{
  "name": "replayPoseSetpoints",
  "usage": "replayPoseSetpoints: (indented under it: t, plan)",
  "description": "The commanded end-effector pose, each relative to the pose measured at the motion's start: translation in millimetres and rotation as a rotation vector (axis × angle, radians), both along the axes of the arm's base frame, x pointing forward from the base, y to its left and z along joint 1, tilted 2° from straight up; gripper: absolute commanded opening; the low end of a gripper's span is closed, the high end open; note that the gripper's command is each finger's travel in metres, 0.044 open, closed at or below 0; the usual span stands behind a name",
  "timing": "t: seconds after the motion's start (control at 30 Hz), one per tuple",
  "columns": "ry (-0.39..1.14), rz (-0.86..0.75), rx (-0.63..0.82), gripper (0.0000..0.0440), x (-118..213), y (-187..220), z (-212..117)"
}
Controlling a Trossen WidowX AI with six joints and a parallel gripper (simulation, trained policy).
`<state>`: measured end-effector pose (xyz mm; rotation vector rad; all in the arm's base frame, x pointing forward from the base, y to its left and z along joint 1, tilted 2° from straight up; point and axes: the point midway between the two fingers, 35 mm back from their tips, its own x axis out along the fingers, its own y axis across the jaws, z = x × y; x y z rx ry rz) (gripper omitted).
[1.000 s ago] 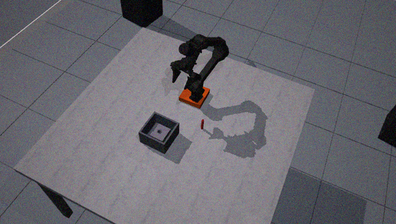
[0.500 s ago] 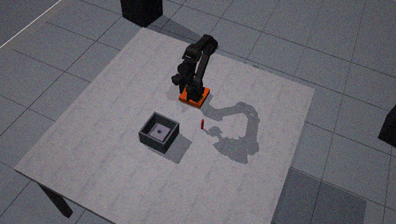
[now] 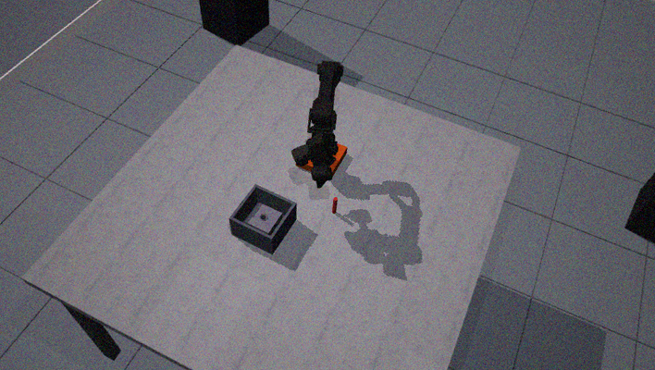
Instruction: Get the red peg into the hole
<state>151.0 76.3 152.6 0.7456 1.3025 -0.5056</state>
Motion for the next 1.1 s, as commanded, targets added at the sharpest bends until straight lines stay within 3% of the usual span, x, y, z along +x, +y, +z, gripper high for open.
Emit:
replayPoseSetpoints:
  t: [0.0,0.8,0.9,1.07]
  plan:
    - [0.063,-0.063,-0.015,0.044,-3,13,-21]
    - [0.077,-0.181,0.081,0.0437,5,63,-123]
    - [0.085,-0.201,0.093,0.04,4,65,-130]
    - [0.126,-0.222,0.098,0.0275,-1,63,-136]
